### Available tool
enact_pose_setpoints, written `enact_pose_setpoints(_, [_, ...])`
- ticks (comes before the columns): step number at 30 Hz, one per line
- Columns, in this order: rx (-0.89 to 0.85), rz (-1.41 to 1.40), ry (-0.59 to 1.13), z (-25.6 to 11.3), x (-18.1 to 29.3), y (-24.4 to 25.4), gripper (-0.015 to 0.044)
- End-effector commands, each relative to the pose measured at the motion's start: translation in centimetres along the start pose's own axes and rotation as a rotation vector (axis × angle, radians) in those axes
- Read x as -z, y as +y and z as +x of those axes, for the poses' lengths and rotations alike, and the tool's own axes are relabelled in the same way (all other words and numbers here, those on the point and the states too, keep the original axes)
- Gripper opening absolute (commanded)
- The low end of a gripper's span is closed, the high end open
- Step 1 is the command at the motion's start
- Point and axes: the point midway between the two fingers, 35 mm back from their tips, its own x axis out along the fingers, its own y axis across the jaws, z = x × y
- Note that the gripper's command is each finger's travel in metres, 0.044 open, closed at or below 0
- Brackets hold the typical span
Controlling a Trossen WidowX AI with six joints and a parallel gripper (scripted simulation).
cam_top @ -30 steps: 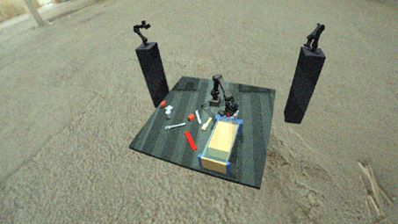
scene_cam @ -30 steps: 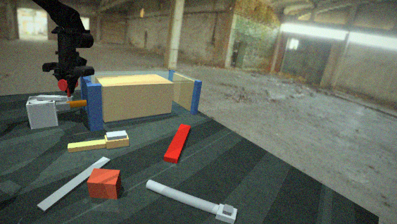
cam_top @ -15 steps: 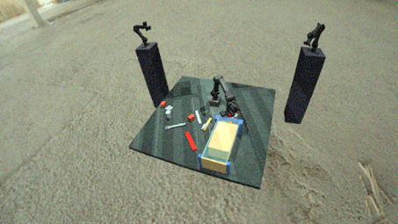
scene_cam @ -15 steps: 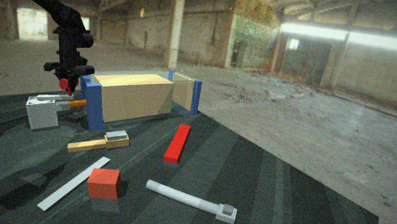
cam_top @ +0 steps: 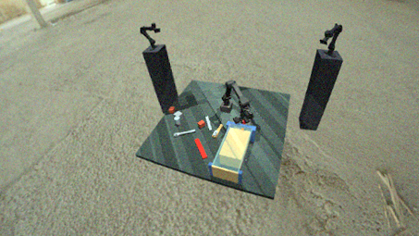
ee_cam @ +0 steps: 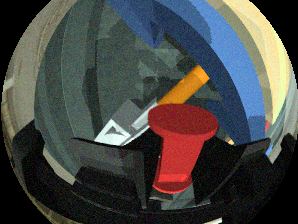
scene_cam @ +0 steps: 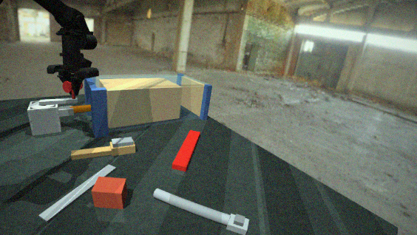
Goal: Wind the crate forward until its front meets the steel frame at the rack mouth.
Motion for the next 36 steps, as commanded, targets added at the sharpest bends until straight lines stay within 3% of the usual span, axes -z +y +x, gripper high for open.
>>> enact_pose_setpoints(1, [-0.030,-0.025,-0.026,-0.2,-1.2,2.1,0.0000])
enact_pose_setpoints(36, [-0.034,-0.025,-0.027,-0.4,-2.4,6.4,0.0000])
